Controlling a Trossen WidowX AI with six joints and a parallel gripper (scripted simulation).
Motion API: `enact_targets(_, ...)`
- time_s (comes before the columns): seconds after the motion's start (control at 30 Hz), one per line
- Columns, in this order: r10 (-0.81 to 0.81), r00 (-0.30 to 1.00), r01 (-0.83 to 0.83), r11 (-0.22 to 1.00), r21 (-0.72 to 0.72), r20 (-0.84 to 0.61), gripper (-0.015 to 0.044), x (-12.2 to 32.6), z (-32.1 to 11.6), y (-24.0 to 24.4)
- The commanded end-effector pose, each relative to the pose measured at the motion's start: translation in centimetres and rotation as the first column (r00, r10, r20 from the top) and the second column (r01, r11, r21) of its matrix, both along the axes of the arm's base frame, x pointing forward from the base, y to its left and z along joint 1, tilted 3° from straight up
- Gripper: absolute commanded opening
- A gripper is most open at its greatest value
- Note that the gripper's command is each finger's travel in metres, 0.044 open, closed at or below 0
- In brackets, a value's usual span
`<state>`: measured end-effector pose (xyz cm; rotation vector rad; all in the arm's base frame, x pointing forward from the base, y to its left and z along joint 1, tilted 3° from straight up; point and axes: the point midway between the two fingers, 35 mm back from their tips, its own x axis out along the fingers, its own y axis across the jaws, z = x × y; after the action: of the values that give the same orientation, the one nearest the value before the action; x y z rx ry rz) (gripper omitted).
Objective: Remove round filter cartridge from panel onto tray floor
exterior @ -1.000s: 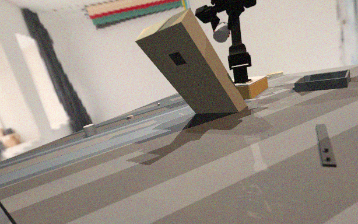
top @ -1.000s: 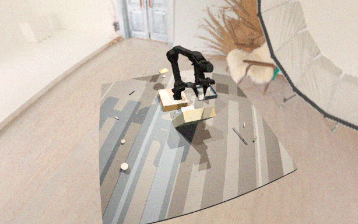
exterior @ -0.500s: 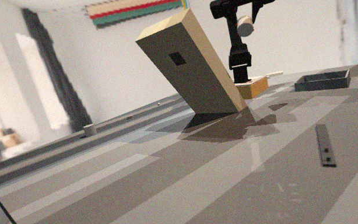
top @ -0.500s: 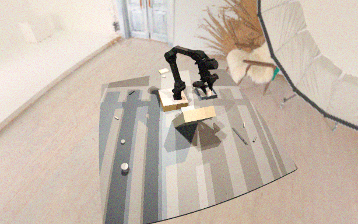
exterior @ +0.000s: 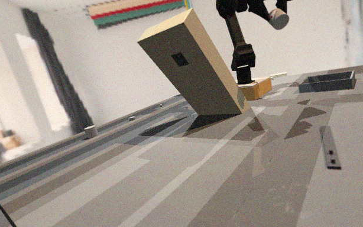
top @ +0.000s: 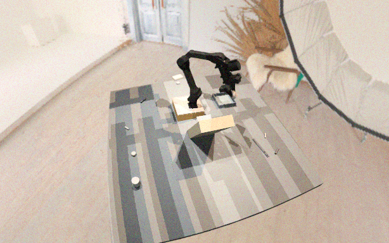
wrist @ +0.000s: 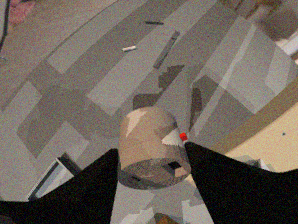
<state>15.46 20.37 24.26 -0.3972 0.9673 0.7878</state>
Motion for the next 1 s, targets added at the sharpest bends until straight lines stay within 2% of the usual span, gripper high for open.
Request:
enact_targets(0.0,0.102,0.995,-0.102,0.995,0.007,0.008,0.0000,-1.4,0.1,1.2)
enact_targets(0.3,0.337,0.941,-0.337,0.941,0.016,0.027,0.0000,-5.3,0.3,3.6)
enact_targets(0.53,0.375,0.927,-0.375,0.927,0.017,0.030,0.0000,-6.2,-0.1,4.1)
enact_targets(0.97,0.547,0.836,-0.548,0.836,0.018,0.037,0.0000,-11.4,-4.3,6.5)
